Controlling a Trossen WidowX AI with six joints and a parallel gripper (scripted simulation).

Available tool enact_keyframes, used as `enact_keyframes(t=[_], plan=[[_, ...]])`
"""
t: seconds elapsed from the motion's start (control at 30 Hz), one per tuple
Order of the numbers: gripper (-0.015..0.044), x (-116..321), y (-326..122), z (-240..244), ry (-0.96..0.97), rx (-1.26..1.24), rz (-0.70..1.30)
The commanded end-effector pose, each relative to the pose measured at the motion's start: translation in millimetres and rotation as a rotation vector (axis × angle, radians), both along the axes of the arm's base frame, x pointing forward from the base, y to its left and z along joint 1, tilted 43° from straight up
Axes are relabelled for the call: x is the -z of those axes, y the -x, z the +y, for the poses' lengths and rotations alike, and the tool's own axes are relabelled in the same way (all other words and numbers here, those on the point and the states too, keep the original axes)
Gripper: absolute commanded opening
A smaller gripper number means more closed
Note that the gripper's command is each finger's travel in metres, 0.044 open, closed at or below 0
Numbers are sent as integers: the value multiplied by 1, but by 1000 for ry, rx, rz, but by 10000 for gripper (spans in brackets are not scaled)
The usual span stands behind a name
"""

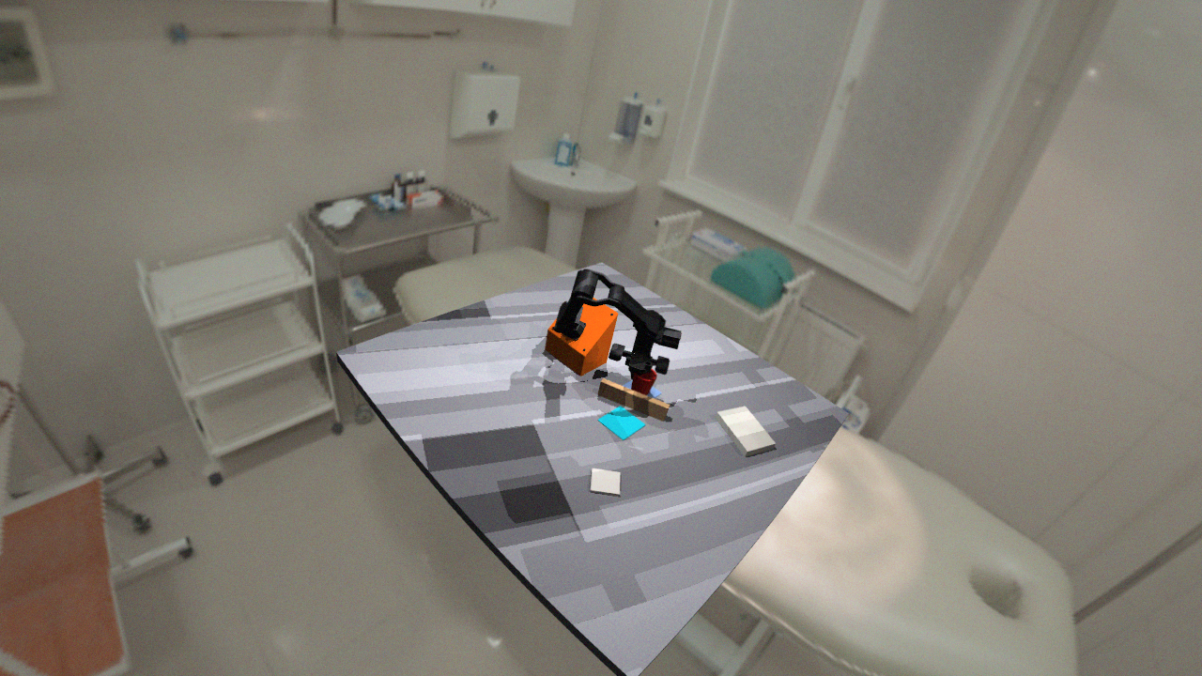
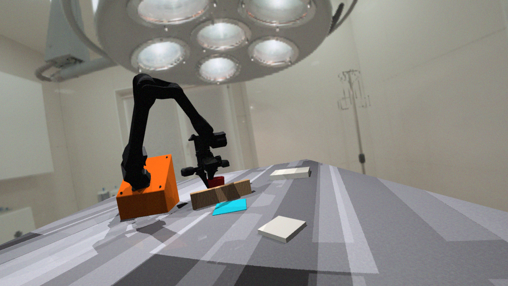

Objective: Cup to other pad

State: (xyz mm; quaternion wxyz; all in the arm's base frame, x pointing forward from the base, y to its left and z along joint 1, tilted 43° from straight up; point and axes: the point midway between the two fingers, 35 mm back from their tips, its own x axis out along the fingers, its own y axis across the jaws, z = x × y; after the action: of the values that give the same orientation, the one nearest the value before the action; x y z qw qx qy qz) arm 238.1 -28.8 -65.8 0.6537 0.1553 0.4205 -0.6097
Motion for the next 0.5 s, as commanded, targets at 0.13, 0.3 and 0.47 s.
enact_keyframes(t=[0.13,0.3,0.47], plan=[[0,-15,-5,16,-5,0,-2],[0,-29,-7,30,-5,-1,0],[0,-44,-8,43,-4,-1,1]])
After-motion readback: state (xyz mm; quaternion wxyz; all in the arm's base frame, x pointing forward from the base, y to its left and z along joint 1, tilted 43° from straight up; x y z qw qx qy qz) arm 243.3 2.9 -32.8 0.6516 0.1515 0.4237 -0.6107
